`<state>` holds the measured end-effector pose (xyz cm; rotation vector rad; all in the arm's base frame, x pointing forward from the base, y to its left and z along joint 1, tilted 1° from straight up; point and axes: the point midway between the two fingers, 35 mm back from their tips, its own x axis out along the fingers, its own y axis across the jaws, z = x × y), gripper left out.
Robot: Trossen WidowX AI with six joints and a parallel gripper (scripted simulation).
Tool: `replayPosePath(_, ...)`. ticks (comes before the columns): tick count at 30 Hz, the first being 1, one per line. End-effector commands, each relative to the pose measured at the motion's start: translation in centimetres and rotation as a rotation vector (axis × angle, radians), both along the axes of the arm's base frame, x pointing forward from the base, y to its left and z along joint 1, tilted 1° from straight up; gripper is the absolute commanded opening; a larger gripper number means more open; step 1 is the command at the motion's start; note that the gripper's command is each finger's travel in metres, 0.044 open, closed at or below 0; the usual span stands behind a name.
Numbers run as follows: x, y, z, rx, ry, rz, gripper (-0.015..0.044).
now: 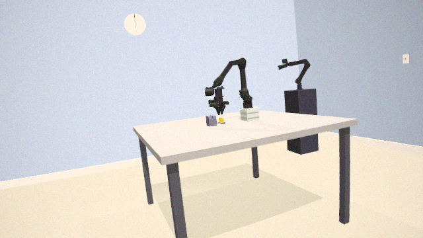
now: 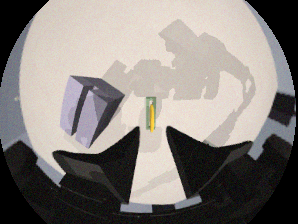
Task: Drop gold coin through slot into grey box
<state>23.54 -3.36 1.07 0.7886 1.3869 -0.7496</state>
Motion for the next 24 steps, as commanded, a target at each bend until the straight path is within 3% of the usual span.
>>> replayPosePath(1,-0.2,0.1,-0.7,0.004,0.01,-0.004,0.0161)
replayPosePath(24,0.0,0.2,-4.4,0.005,0.01,-0.004,0.0161)
